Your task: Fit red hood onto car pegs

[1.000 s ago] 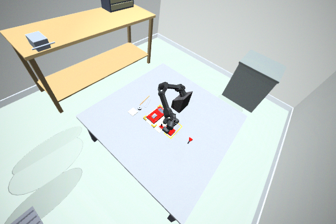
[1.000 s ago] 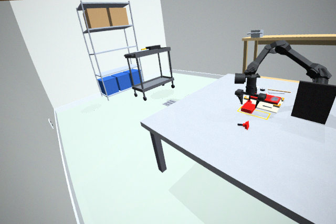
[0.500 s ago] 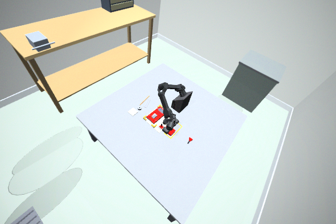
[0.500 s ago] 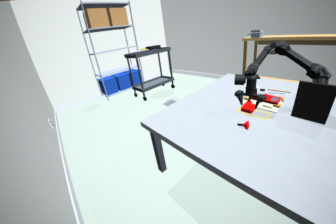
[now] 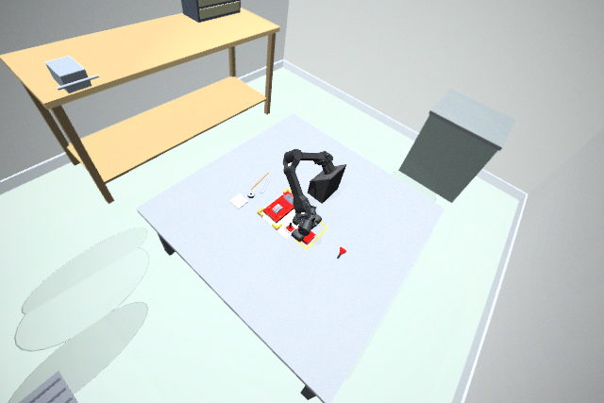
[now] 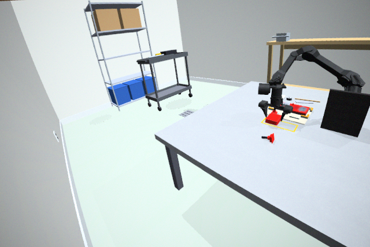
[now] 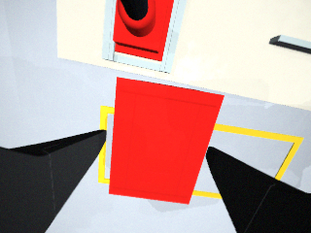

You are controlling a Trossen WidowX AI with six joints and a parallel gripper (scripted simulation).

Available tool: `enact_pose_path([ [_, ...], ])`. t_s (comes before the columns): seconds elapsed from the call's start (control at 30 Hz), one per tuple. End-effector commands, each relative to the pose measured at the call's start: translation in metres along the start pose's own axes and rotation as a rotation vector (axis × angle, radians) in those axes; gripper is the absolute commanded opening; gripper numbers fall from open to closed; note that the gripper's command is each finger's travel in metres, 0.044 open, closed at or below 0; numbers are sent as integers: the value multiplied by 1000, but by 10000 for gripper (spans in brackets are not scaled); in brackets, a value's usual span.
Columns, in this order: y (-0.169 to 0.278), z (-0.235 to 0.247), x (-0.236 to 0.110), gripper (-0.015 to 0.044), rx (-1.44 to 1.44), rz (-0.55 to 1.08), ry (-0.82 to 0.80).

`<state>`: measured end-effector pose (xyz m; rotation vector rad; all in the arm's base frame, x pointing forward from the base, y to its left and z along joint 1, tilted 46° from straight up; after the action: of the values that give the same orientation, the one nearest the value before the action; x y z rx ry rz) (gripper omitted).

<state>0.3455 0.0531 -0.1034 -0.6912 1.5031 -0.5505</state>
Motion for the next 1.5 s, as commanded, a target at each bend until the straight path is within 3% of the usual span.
enact_pose_path([
  [0.0, 0, 0, 0, 387, 0, 0, 0],
  [0.07, 0, 0, 0, 335, 0, 0, 0],
  [0.37, 0, 0, 0, 275, 0, 0, 0],
  [0.73, 0, 0, -17, 0, -1, 1, -1],
  [1.47, 1, 0, -92, 0, -1, 4, -1],
])
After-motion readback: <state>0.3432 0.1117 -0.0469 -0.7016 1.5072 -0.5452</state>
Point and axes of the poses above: the point midway between the two fingers, 35 mm back from their tips, its own x axis out along the fingers, its own z axis across the jaws, y = z × x, the point moved 9 cm from there along -x, back along the fingers, and after that the axes turned 6 degrees about -x, right-handed, at the moved point
